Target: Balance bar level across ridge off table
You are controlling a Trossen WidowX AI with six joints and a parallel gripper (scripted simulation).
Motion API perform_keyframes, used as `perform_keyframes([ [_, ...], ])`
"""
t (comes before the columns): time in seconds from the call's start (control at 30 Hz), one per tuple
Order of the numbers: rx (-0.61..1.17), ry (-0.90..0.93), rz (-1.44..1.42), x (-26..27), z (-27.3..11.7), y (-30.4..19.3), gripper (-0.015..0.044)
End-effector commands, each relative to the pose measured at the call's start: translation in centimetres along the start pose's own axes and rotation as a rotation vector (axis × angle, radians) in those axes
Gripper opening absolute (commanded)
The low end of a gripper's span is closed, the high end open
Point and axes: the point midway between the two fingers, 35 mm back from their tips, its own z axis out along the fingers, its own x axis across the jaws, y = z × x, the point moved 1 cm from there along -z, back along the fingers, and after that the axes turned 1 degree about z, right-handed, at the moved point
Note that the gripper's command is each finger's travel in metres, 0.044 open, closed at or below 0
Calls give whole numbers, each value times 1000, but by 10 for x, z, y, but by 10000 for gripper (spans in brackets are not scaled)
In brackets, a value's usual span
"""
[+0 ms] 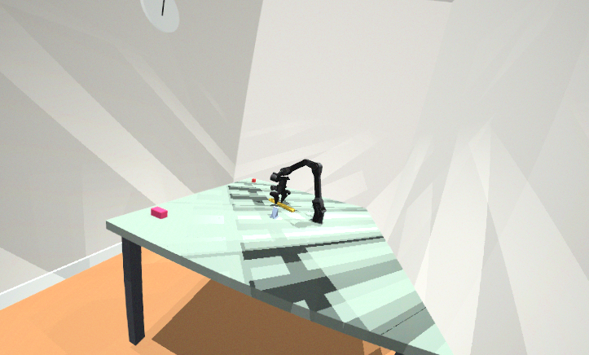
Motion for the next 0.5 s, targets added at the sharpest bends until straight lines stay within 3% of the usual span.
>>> perform_keyframes([
  [0.0,0,0,0,0,0,0,289],
  [0.2,0,0,0,0,0,0,131],
  [0.47,0,0,0,0,0,0,58],
])
